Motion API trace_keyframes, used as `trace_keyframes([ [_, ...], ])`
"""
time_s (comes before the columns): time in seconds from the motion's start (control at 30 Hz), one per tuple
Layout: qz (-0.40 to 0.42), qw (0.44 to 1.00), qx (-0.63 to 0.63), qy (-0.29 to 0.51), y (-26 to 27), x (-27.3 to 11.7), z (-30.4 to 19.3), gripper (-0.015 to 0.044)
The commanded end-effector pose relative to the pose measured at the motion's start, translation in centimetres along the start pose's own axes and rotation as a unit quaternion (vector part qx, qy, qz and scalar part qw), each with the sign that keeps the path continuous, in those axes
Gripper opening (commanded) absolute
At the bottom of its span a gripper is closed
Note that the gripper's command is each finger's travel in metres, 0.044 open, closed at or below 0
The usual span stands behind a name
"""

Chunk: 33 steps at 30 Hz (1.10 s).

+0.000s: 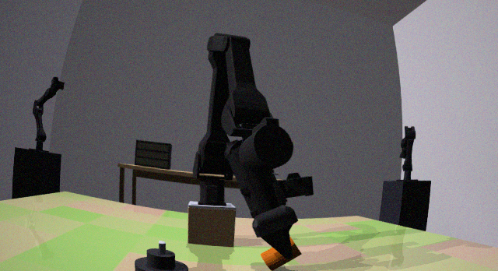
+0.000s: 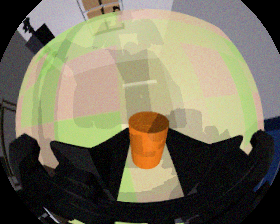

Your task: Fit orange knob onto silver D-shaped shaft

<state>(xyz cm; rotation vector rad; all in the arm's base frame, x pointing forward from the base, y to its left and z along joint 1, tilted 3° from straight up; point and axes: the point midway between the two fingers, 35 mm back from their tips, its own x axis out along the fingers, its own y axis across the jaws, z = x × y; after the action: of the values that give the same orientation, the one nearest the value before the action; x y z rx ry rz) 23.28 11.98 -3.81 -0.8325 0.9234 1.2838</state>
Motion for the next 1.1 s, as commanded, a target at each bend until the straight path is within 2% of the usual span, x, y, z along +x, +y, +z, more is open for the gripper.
trace_keyframes([
  [0.0,-0.002,0.999,-0.002,-0.038,0.0,-0.3,-0.5,0.0181],
  [0.83,-0.002,0.968,-0.002,-0.249,0.1,-1.1,-3.3,0.0181],
  [1.07,-0.003,0.976,-0.002,-0.218,0.1,-1.3,-3.2,0.0181],
])
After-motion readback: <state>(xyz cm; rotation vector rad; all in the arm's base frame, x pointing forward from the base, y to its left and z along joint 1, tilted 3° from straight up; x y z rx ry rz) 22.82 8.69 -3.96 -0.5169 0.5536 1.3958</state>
